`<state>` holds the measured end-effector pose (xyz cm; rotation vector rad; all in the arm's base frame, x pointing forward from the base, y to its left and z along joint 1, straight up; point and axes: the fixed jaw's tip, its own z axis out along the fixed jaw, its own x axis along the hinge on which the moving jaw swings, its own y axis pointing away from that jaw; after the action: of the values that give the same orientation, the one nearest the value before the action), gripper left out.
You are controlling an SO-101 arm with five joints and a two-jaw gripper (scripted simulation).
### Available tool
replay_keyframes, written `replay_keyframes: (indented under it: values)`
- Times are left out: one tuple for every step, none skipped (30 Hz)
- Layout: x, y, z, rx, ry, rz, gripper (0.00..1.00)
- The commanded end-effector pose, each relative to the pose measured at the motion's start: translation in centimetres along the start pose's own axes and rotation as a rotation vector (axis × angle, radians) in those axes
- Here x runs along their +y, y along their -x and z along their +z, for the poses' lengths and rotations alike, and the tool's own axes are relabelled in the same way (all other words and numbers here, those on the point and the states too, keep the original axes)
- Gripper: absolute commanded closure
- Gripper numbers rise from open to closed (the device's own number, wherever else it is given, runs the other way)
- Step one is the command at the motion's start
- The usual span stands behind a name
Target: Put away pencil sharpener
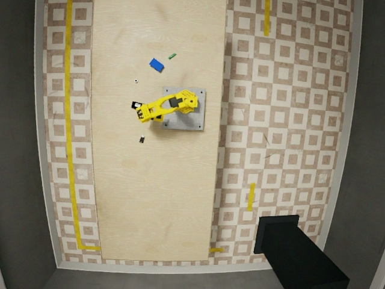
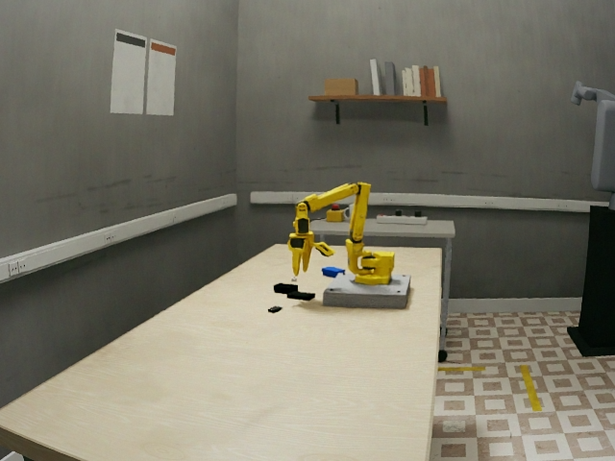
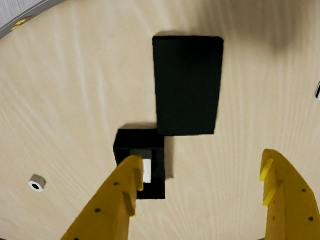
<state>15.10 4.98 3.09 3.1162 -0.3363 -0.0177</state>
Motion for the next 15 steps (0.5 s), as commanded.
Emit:
replay_keyframes:
  values:
    - [-0.1, -0.1, -0.1, 0.008, -0.007, 0.001, 0.72]
    - [-0.1, -0.2, -0.1, 0.008, -0.007, 0.001, 0.72]
    - [-0.1, -0.2, 0.0, 0.008, -0.007, 0.001, 0.72]
    - [-0.1, -0.2, 0.1, 0.008, -0.007, 0.001, 0.72]
    - [-0.1, -0.2, 0.2, 0.008, -0.007, 0.001, 0.72]
    - [-0.1, -0.2, 0.3, 0.008, -0.007, 0.001, 0.72]
    - [-0.1, -0.3, 0.5, 0.008, -0.007, 0.001, 0.72]
    - [-0.1, -0.3, 0.6, 0.008, -0.007, 0.001, 0.72]
    - [-0.2, -0.3, 0.8, 0.008, -0.007, 0.001, 0.72]
    - [-0.2, -0.3, 1.0, 0.008, -0.007, 0.001, 0.72]
    - [-0.2, -0.3, 1.0, 0.008, -0.007, 0.001, 0.72]
    - [-0.2, -0.3, 1.0, 0.008, -0.007, 0.001, 0.72]
    - [-0.2, -0.3, 1.2, 0.008, -0.007, 0.001, 0.72]
    - [-0.2, -0.4, 1.4, 0.008, -0.007, 0.001, 0.72]
    - [-0.2, -0.4, 1.6, 0.008, -0.007, 0.001, 0.72]
